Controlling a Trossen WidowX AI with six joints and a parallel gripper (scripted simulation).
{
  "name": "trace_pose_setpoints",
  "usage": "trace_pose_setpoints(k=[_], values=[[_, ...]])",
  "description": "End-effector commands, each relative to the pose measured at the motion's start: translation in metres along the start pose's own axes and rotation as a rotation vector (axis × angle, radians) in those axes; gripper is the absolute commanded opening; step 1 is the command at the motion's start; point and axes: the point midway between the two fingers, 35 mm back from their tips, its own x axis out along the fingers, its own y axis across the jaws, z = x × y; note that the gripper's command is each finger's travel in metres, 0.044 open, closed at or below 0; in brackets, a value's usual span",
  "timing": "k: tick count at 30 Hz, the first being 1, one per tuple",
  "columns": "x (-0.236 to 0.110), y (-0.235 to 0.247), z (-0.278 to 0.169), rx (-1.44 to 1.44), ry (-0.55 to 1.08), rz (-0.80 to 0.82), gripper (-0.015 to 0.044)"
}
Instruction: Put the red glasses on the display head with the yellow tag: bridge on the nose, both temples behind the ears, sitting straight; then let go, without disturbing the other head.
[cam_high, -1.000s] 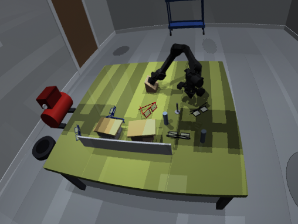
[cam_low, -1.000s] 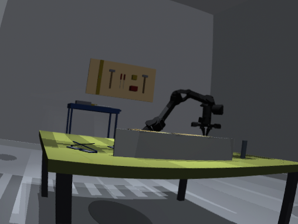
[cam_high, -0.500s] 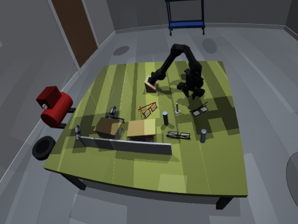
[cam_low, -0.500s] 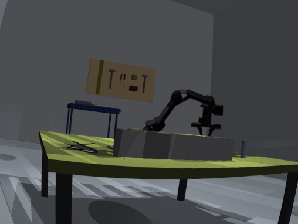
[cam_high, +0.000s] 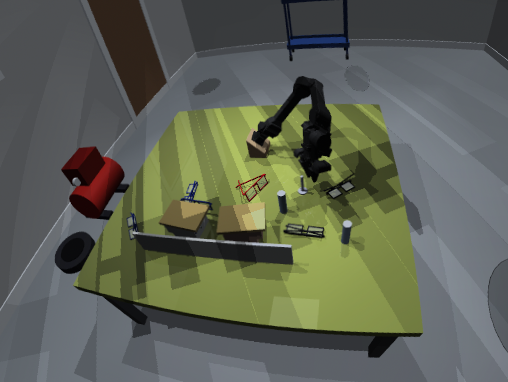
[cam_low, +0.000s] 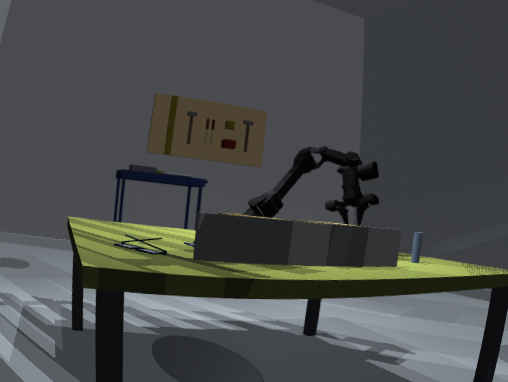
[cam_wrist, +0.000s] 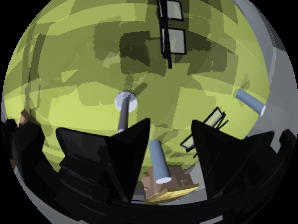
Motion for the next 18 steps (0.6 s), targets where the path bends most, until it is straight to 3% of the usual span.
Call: trace_pose_setpoints(k=[1,9,18], values=[[0.003,0.007,-0.055,0.311,0.089,-0.018,0.02],[0.013,0.067,-0.121,1.163,0.161,0.086,0.02],[0.007,0.161,-0.172,2.521,0.255,0.251,0.02]])
